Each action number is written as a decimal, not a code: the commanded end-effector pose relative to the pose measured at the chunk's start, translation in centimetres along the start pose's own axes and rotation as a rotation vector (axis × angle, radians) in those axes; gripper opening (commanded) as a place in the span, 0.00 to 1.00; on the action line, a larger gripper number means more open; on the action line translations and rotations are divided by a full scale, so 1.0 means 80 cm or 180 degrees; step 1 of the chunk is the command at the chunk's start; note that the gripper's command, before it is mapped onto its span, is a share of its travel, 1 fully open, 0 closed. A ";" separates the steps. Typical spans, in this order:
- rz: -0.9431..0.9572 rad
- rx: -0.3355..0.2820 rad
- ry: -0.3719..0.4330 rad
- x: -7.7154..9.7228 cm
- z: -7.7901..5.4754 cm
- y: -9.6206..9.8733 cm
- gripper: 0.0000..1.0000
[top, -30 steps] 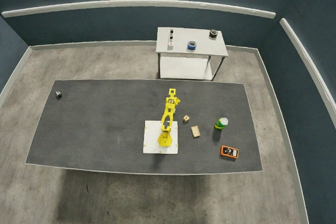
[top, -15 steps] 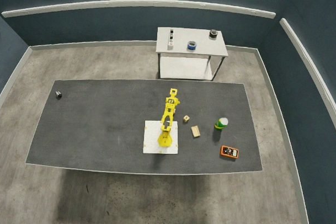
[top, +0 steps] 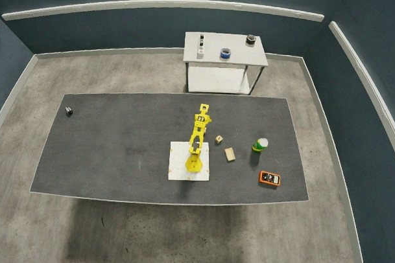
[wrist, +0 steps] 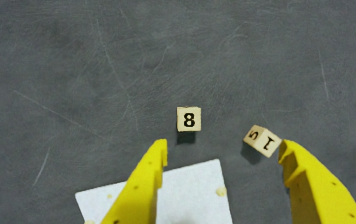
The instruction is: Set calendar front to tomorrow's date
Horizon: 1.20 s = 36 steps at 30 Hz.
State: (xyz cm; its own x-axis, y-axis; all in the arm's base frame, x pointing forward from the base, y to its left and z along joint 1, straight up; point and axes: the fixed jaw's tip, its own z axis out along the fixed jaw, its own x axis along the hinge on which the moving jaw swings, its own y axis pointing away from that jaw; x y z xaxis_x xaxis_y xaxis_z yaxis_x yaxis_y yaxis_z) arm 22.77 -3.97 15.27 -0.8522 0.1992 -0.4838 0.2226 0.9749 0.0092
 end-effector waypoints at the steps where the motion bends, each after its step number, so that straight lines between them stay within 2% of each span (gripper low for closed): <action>1: 0.0017 -0.0010 0.0069 0.004 0.005 0.002 0.35; 7: 0.0017 -0.0005 0.0259 0.009 0.019 0.002 0.35; 14: 0.0016 0.0013 0.0860 0.033 0.061 0.001 0.35; 16: 0.0016 0.0013 0.0860 0.033 0.061 0.001 0.35; 20: 0.0015 0.0024 0.1240 0.052 0.084 0.001 0.35; 24: 0.0014 0.0032 0.1518 0.067 0.100 0.000 0.35; 28: 0.0014 0.0035 0.1642 0.075 0.107 0.000 0.35; 36: 0.0040 0.0043 0.1662 0.075 0.109 0.004 0.35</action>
State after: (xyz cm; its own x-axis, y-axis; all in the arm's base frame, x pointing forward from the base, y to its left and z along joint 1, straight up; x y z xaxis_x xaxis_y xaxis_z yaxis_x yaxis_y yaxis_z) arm 21.73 -3.61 4.96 -0.9731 0.2301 0.0125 0.2301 0.9732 -0.0015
